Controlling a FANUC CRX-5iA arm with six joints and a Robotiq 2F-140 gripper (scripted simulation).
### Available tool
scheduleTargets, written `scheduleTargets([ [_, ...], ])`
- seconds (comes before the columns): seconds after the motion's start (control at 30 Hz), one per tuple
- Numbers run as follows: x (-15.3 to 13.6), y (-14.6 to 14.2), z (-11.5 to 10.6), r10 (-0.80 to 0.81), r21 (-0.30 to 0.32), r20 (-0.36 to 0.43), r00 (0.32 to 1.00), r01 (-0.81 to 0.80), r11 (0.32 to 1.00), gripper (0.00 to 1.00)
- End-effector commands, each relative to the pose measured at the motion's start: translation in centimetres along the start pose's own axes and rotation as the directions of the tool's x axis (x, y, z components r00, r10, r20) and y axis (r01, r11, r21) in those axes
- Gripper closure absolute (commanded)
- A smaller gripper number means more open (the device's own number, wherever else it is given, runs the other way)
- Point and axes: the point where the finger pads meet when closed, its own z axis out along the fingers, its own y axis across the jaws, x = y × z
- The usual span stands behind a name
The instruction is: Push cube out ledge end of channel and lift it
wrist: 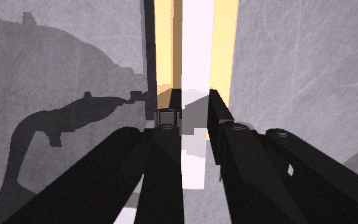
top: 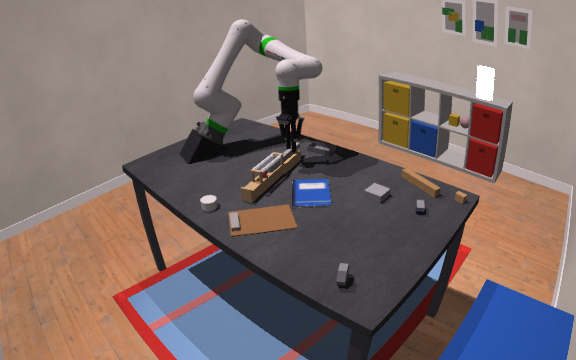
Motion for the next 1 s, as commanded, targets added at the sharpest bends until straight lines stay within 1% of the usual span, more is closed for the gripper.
scheduleTargets([
  [0.0, 1.2, -0.1, -0.1, -0.001, 0.001, -0.001, 1.000, 0.001, 1.000, 0.90],
  [0.1, 2.2, -0.1, -0.1, -0.001, 0.001, -0.001, 1.000, 0.001, 1.000, 0.90],
  [0.17, 2.2, -0.1, -0.1, -0.001, 0.001, -0.001, 1.000, 0.001, 1.000, 0.90],
  [0.67, 6.9, -0.1, -0.1, -0.001, 0.001, -0.001, 1.000, 0.001, 1.000, 0.90],
  [0.73, 6.9, -0.1, -0.1, -0.001, 0.001, -0.001, 1.000, 0.001, 1.000, 0.90],
  [0.97, 8.5, -0.1, -0.1, -0.001, 0.001, -0.001, 1.000, 0.001, 1.000, 0.90],
])
